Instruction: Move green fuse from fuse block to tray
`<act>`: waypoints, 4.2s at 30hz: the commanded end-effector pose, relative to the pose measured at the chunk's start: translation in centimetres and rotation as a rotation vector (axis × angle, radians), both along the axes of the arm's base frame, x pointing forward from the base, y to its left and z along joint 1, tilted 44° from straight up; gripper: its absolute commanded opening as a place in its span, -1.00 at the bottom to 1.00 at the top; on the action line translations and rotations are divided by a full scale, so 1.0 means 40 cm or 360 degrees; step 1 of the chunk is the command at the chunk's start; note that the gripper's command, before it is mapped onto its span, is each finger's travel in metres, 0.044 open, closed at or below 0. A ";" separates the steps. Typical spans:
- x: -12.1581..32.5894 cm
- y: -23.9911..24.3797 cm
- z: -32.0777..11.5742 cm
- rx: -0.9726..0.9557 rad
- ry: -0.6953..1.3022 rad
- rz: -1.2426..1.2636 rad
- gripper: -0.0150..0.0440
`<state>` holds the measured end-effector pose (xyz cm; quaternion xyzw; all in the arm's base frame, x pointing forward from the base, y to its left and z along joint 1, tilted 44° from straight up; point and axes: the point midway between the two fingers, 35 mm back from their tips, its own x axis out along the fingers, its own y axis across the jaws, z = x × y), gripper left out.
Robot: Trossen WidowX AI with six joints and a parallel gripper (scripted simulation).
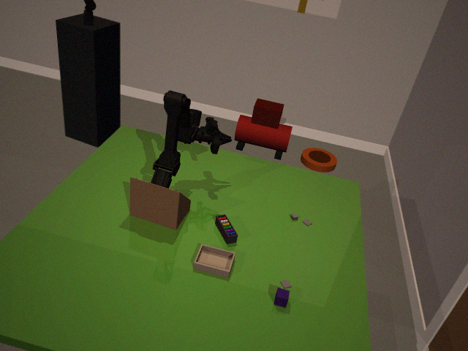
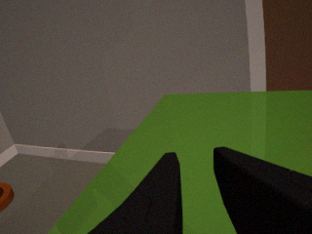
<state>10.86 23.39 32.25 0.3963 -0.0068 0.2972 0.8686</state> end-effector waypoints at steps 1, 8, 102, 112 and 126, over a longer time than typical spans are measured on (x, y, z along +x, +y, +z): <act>0.064 0.076 -0.039 -0.0490 -0.0219 -0.0061 -0.26; 0.224 0.153 -0.175 -0.1326 -0.0373 -0.0035 -0.26; 0.447 -0.337 -0.880 -0.1548 0.0862 0.1556 -0.26; 0.445 -0.325 -0.892 -0.1547 0.0862 0.1556 -0.26; 0.445 -0.328 -0.892 -0.1559 0.0858 0.1558 -0.49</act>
